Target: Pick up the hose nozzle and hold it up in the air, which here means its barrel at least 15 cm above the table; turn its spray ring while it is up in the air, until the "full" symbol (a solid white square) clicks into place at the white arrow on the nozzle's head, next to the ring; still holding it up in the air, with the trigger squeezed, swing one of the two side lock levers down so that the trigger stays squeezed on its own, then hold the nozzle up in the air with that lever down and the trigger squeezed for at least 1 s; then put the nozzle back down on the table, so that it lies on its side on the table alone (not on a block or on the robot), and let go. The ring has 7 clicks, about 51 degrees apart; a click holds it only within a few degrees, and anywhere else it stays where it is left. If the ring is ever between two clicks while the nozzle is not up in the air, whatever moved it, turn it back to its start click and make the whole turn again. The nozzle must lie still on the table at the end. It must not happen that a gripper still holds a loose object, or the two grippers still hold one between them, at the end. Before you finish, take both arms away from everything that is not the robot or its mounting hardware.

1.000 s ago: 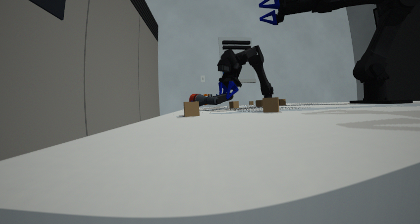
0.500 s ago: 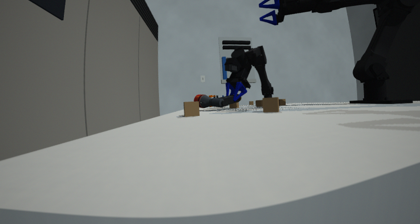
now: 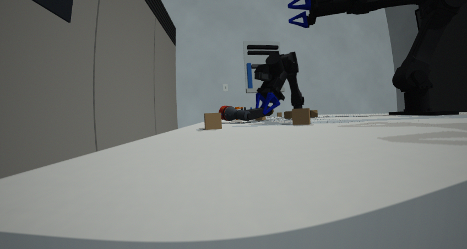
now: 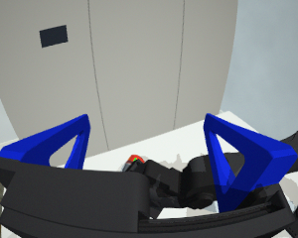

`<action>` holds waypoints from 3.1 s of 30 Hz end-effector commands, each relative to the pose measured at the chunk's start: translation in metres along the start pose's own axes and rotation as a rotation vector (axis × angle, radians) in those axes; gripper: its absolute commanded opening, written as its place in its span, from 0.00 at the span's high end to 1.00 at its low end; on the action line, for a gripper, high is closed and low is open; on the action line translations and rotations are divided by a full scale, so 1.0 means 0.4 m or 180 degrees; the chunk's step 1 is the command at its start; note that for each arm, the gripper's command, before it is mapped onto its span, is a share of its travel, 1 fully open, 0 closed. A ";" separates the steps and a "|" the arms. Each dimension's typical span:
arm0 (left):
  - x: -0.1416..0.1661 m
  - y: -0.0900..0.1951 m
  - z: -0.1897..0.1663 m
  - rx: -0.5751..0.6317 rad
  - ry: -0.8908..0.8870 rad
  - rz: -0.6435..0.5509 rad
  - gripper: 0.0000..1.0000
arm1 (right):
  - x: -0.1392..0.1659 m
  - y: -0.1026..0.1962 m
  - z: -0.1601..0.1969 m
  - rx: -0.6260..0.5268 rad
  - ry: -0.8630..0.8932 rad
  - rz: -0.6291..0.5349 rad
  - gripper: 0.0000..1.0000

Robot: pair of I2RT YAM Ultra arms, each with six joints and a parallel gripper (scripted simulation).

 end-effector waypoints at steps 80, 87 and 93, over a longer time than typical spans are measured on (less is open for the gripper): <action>-0.049 0.025 0.004 -0.0024 -0.0013 -0.0182 0.00 | -0.170 0.105 0.019 -0.0192 -0.0275 -0.0747 0.64; -0.049 0.025 0.004 -0.0024 -0.0013 -0.0182 0.00 | -0.068 0.047 0.037 -0.0195 -0.0151 -0.0653 0.64; -0.049 0.025 0.004 -0.0024 -0.0013 -0.0182 0.00 | -0.081 0.051 0.051 -0.0241 -0.0174 -0.0750 0.64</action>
Point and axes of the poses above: on each arm, the point where the finger pads meet when closed, its own y axis back along the fingers, its own z axis across the jaws, x = y × z, the point moved 9 cm from there along y, back along the fingers, and after that the axes turned 11 degrees about -y, right-handed, at the moved point
